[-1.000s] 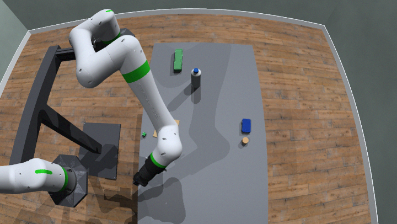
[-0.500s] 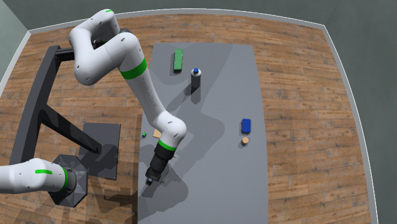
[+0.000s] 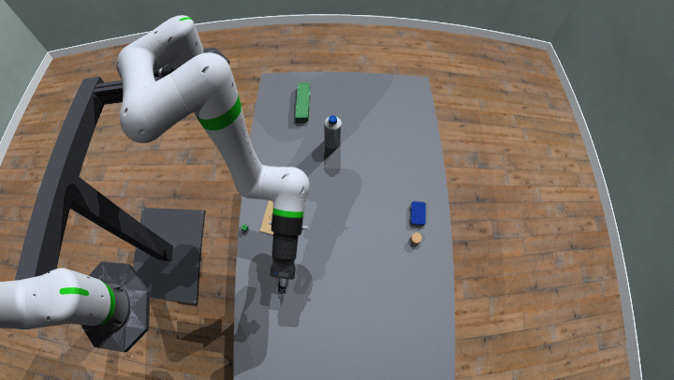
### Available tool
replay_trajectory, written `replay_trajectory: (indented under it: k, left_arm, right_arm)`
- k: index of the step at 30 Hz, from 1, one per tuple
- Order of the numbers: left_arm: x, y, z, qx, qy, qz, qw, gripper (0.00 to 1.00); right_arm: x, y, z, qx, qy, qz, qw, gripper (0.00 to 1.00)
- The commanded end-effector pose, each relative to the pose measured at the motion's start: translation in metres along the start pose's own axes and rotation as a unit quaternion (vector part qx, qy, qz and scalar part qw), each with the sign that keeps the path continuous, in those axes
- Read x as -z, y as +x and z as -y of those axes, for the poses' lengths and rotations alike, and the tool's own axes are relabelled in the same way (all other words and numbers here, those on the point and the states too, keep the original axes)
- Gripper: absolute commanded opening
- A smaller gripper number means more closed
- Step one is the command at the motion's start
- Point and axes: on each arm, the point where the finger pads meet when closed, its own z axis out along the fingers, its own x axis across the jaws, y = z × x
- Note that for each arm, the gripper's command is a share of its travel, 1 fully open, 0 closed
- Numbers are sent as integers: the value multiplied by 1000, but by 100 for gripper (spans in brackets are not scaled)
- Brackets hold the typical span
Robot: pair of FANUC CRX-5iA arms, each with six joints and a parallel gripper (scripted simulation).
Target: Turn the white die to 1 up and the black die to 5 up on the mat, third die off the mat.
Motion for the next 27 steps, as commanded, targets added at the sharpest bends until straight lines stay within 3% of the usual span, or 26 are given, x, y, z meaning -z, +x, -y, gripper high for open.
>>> replay_trajectory:
  k: [1,4,11,27]
  left_arm:
    - [12,10,11,-10,-4,-35,999,40]
    - [20,16,20,-14,0,-50,999,40]
    - [21,17,23,-15,1,-52,999,40]
    - [4,20,55,-16,1,-52,999,40]
  right_arm:
    - [1,0,0,0,-1,0,1000,100]
    - [1,0,0,0,-1,0,1000,100]
    - [1,0,0,0,-1,0,1000,100]
    - [1,0,0,0,-1,0,1000,100]
